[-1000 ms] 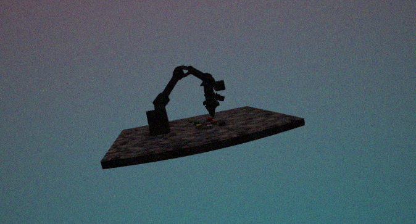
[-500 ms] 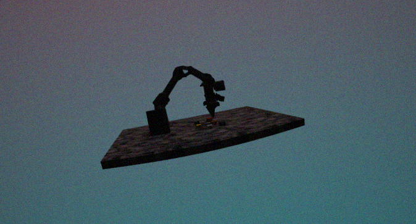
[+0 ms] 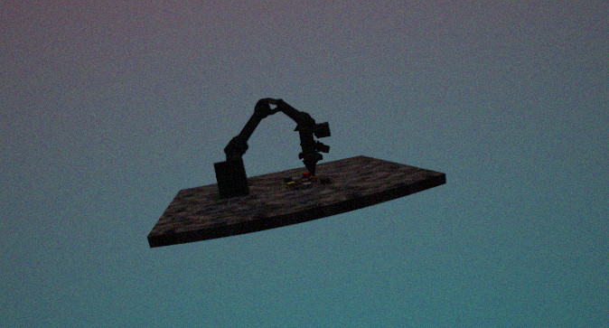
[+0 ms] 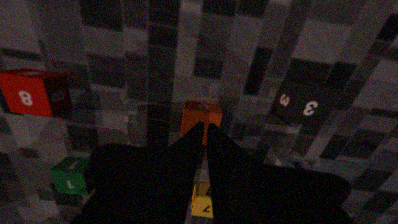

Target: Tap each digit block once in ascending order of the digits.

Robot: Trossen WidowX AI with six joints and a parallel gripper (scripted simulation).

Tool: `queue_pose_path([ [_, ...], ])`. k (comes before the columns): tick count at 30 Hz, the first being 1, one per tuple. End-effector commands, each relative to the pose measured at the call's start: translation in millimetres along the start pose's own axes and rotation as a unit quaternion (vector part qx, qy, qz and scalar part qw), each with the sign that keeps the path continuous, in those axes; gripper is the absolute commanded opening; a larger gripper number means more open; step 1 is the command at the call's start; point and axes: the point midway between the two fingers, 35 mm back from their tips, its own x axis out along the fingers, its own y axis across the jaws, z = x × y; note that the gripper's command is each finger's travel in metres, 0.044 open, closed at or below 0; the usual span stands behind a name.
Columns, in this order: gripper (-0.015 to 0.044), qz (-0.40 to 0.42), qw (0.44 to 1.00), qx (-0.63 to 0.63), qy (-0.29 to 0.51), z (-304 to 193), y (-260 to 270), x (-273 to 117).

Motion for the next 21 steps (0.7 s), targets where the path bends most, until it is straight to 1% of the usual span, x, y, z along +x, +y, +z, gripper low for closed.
queue_pose_path([
  [1,0.0020,0.004,1.000,0.005,0.004,-4,0,9],
  [9,0.0020,0.004,1.000,0.005,0.004,-4,0,10],
  [13,0.0020,0.003,1.000,0.005,0.004,-3,0,-18],
  [18,0.0020,0.003,1.000,0.005,0.004,-3,0,-23],
  [19,0.0020,0.002,1.000,0.006,0.004,-2,-1,-33],
  [21,0.0020,0.000,1.000,0.006,0.004,-1,-2,-70],
])
